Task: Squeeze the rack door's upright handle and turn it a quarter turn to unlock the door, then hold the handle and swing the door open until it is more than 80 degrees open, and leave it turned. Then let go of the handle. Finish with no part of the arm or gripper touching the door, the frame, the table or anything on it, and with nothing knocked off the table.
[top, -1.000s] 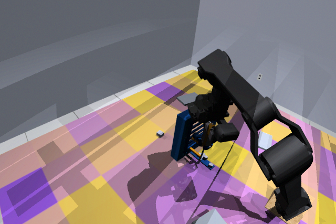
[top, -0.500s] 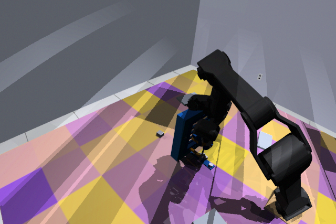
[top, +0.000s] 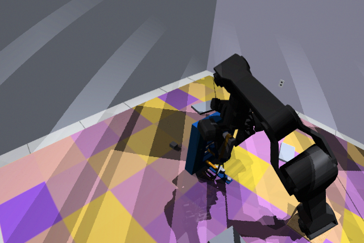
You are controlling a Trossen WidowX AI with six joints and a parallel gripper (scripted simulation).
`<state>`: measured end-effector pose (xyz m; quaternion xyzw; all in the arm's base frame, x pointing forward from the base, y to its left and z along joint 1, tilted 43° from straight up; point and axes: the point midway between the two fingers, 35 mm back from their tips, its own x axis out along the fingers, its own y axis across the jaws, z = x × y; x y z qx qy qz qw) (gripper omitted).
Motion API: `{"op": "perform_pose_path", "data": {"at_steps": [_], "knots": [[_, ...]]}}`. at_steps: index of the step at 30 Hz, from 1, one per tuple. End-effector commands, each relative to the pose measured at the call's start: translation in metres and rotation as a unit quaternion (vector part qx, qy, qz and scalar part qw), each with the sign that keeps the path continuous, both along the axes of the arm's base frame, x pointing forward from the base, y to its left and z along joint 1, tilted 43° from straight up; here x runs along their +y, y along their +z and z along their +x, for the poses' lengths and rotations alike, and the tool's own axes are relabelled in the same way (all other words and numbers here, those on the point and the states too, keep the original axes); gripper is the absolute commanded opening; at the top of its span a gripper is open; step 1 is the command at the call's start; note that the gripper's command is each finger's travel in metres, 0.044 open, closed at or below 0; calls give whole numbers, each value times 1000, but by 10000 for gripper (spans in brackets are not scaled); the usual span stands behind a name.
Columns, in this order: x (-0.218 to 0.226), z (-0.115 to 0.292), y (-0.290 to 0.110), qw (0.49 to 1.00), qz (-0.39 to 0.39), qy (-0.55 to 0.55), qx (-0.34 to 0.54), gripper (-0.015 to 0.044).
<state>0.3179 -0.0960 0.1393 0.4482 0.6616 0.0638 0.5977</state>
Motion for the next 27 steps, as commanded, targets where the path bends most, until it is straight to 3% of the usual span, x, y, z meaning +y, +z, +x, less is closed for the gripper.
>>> {"op": "perform_pose_path", "data": {"at_steps": [1,11,22,27], "knots": [[0,1,0,994,14,-78,70,297],[0,1,0,938,42,-254,232,297],[0,1,0,810,70,-430,393,297],[0,1,0,788,74,-451,413,297]]}}
